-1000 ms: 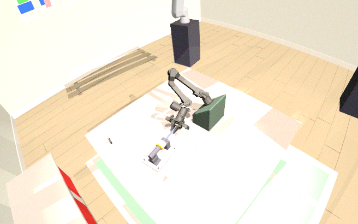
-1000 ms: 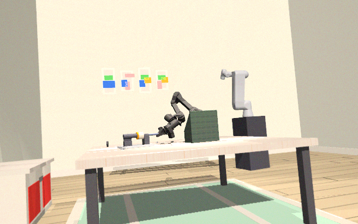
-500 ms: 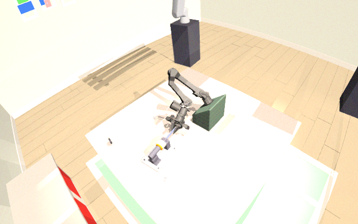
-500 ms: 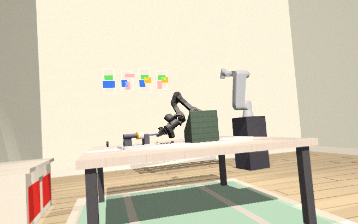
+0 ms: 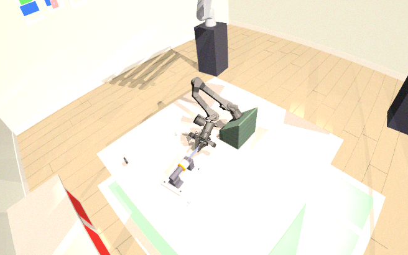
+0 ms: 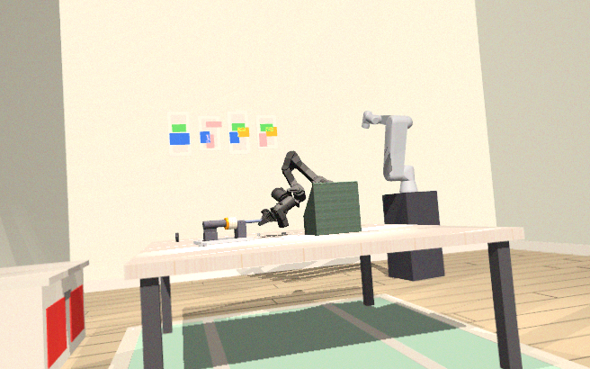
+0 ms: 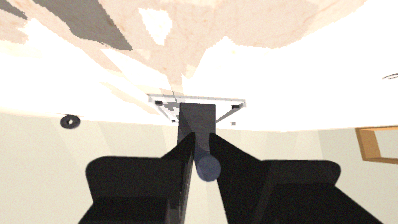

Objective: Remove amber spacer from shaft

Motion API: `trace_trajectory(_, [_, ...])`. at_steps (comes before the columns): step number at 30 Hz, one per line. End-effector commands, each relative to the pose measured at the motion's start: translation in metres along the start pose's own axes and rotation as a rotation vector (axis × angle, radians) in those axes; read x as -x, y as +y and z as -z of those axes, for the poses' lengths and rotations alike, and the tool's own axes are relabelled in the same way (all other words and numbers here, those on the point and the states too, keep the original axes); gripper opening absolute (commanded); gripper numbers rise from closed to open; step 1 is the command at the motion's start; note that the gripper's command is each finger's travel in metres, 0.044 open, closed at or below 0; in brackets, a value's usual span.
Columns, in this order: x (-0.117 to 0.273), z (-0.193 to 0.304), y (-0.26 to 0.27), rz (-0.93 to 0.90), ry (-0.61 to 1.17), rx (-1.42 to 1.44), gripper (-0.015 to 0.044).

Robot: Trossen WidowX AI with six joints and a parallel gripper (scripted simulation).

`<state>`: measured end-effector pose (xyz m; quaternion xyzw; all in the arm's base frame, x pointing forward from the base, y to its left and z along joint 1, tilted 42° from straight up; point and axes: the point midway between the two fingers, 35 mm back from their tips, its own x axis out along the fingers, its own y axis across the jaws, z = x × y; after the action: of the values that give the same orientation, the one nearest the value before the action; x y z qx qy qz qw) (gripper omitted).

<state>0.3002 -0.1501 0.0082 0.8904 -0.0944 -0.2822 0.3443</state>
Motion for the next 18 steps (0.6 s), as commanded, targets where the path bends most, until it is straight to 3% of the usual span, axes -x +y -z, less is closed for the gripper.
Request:
trace_trajectory(1, [0.002,-0.0005,-0.0009,0.002,0.001,0.005,0.0])
trace_trajectory(18, [0.0035,-0.0014,-0.001,0.002,0.001,0.005,0.0])
